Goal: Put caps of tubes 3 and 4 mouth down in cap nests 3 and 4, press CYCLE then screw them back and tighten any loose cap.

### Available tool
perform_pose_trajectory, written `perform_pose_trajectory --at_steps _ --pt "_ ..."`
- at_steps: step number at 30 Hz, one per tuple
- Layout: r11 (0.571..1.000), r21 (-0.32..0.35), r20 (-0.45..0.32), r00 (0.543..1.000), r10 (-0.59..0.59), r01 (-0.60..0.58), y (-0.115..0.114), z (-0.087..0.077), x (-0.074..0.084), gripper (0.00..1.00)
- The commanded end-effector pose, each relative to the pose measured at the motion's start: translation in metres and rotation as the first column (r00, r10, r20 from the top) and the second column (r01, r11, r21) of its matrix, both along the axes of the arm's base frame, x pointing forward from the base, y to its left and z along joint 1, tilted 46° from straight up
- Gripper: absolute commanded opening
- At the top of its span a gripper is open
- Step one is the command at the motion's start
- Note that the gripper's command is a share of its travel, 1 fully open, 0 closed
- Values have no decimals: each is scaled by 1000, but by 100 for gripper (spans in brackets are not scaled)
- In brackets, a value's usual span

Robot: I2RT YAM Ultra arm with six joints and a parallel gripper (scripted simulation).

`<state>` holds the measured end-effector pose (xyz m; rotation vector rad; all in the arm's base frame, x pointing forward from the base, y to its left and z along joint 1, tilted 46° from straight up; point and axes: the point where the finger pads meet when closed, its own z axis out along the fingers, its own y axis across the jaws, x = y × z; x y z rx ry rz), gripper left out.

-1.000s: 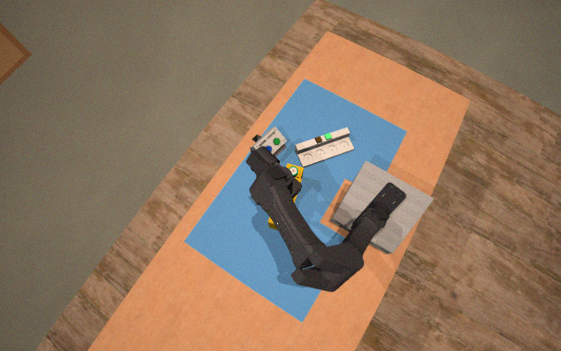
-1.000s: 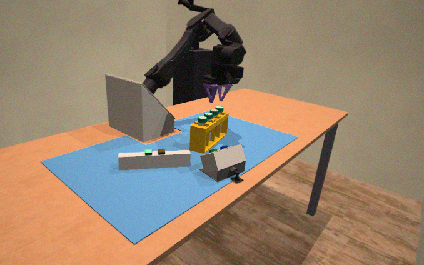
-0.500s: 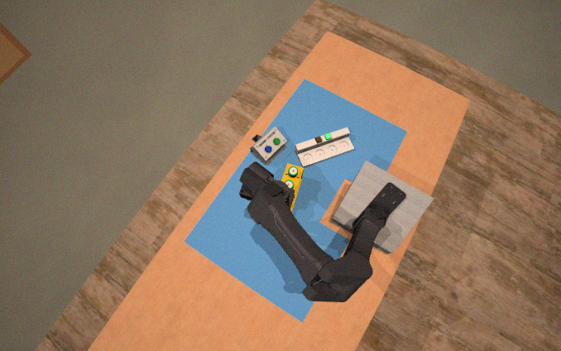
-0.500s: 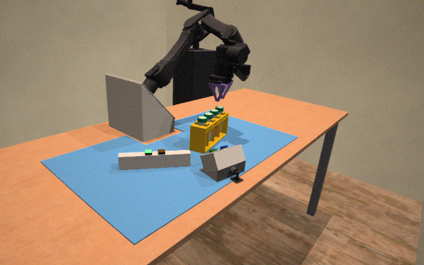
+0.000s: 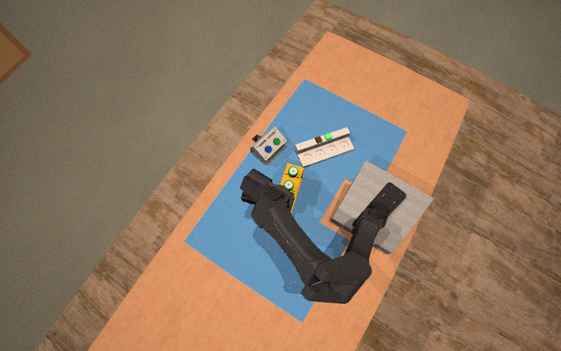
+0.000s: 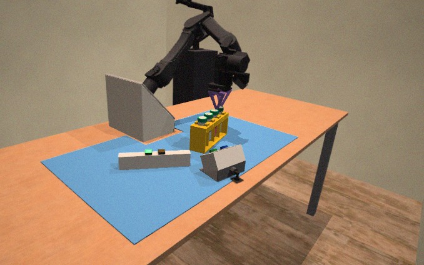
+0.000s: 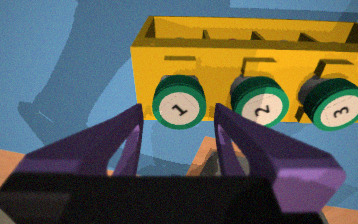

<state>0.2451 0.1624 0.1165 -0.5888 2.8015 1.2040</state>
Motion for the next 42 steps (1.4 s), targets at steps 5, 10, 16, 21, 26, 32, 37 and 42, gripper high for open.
perform_pose_trajectory --at_steps 5,10,16,21,26,32,37,42 --pt "1000 3 13 1000 -17 17 -2 2 5 49" --pt "1000 3 13 1000 -18 17 0 1 5 49" --pt "1000 3 13 1000 -18 17 2 0 5 49" --pt "1000 3 14 1000 -18 17 4 -2 5 49" --pt "1000 3 14 1000 -18 18 5 -4 5 49" --pt "1000 3 14 1000 -18 18 6 -4 5 49" --pt "1000 3 14 1000 -18 18 6 -5 5 49" --pt "1000 3 13 1000 -18 17 7 -5 4 49"
